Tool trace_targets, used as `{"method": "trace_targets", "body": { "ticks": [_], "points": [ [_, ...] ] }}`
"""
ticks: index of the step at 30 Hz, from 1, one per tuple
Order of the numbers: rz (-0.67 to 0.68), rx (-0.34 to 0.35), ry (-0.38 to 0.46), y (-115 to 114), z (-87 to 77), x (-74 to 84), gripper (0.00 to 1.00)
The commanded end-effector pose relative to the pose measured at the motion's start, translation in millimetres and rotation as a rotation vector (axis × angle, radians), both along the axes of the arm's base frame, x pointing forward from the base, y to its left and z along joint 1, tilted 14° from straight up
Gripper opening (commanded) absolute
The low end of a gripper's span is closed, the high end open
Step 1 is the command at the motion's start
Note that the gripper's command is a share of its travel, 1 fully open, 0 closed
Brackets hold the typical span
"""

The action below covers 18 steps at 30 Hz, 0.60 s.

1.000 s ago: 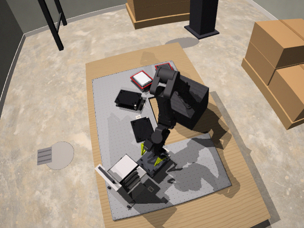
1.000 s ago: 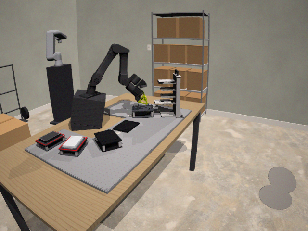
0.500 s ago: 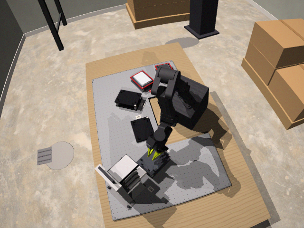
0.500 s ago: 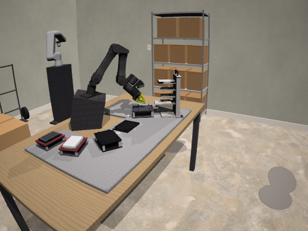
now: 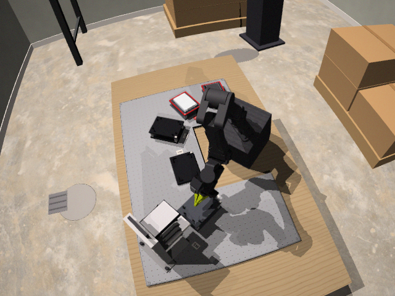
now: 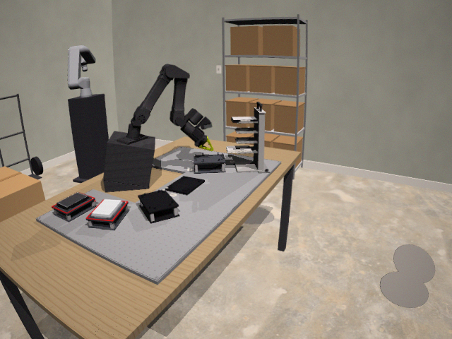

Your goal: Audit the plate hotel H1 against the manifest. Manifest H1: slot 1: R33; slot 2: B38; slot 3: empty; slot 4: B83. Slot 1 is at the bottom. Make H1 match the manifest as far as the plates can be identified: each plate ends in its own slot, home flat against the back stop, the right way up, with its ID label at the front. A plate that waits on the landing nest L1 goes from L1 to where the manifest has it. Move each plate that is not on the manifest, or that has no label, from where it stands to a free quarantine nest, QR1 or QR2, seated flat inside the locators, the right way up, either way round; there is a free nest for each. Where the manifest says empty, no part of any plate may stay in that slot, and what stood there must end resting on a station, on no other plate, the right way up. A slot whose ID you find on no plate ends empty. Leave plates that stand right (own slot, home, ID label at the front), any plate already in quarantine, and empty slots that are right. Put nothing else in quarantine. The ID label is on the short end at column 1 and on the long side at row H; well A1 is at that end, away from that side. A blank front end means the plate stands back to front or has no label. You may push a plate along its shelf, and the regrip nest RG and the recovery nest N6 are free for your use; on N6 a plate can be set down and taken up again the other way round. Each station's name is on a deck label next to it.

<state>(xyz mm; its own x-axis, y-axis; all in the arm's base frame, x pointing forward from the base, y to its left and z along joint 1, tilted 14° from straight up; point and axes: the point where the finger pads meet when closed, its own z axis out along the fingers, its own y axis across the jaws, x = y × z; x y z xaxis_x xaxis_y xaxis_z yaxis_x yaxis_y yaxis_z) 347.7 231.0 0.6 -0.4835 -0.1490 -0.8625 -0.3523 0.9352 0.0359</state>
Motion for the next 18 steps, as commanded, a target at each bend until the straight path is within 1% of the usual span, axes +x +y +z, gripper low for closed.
{"method": "trace_targets", "body": {
  "ticks": [1, 9, 10, 12, 13, 18],
  "points": [
    [-0.002, -0.003, 0.001, -0.8, -0.8, -1.3, 0.0],
    [-0.002, -0.003, 0.001, -0.8, -0.8, -1.3, 0.0],
    [-0.003, -0.039, 0.04, -7.6, -16.3, -10.5, 0.0],
    [-0.006, -0.016, 0.013, 0.0, -5.9, 1.7, 0.0],
    [-0.007, -0.012, 0.007, 1.2, -3.6, 5.0, 0.0],
    [-0.007, -0.011, 0.008, 0.7, -2.9, 9.3, 0.0]
  ]
}}
